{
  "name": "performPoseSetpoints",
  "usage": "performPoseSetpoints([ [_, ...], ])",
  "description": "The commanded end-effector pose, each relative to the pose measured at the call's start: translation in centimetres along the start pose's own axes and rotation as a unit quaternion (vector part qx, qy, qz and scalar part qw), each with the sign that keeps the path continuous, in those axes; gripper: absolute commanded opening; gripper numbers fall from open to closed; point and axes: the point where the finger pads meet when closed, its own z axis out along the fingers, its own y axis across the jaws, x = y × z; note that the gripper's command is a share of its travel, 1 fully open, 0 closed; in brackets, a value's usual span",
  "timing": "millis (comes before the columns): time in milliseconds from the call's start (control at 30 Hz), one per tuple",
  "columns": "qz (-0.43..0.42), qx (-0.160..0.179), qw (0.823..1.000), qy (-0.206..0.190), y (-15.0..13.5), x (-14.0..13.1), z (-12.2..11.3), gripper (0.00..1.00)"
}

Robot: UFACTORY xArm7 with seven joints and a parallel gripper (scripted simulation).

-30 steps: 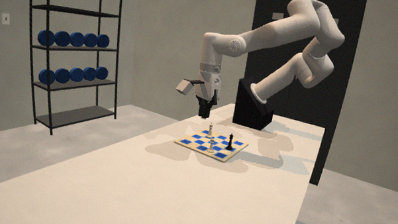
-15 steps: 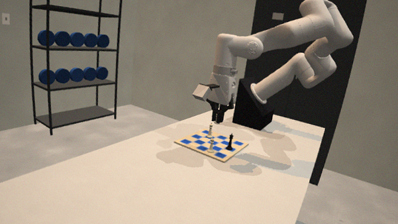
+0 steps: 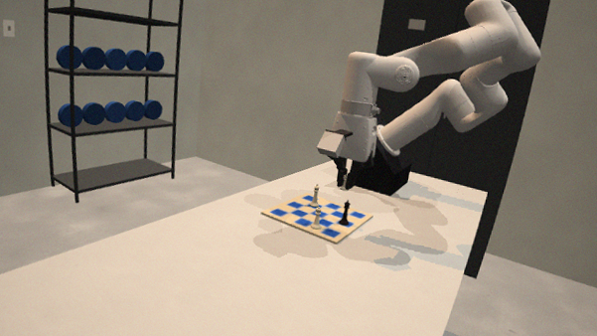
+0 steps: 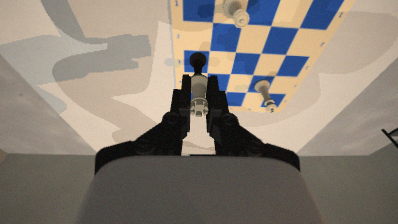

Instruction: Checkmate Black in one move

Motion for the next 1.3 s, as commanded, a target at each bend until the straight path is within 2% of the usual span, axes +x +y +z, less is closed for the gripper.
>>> performPoseSetpoints([
  [0, -0.001, -0.001, 1.000, 0.003, 0.0, 0.2, -0.2, 0.00],
  [200, -0.001, -0.001, 1.000, 0.003, 0.0, 0.2, 0.5, 0.00],
  [467, -0.001, -0.001, 1.000, 0.003, 0.0, 0.2, 3.6, 0.00],
  [533, -0.001, -0.001, 1.000, 0.003, 0.0, 0.2, 3.6, 0.00],
  [933, -0.001, -0.001, 1.000, 0.003, 0.0, 0.2, 8.6, 0.00],
  [1267, -0.001, -0.001, 1.000, 0.003, 0.0, 0.2, 9.4, 0.00],
])
